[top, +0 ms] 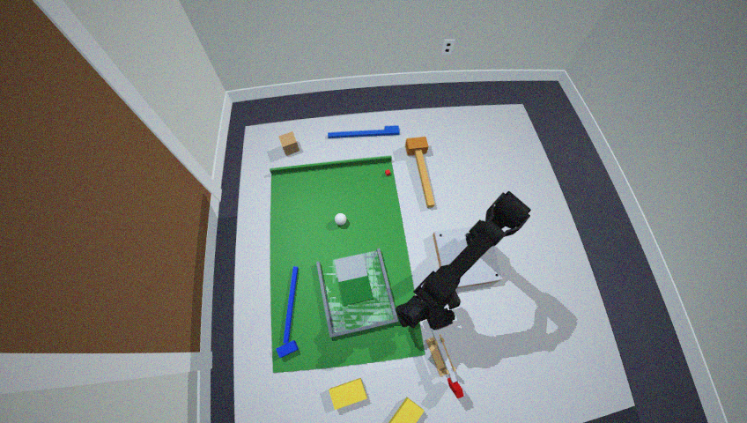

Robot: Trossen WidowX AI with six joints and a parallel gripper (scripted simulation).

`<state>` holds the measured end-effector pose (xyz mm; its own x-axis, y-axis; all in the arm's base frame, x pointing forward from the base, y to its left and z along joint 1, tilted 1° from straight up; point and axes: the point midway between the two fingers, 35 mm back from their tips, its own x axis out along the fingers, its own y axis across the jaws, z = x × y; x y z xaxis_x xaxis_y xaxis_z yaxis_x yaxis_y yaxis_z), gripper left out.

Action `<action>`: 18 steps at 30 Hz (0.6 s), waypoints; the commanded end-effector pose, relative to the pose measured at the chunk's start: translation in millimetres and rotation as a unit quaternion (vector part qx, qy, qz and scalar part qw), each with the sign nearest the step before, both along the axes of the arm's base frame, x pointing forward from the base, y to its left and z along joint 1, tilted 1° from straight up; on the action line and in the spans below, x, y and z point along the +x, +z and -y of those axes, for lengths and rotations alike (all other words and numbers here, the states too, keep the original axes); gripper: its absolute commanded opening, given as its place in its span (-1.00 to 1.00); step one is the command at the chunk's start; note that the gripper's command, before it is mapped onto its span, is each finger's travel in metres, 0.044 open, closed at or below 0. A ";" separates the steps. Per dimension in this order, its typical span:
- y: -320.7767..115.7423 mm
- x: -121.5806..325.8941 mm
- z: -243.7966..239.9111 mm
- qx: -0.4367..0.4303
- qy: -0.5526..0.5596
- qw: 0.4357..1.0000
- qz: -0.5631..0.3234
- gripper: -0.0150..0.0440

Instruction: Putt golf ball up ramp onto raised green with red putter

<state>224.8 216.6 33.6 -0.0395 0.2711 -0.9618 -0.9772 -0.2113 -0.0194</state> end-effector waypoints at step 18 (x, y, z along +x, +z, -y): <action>66.7 2.8 -1.6 0.000 0.000 1.000 -0.001 -0.49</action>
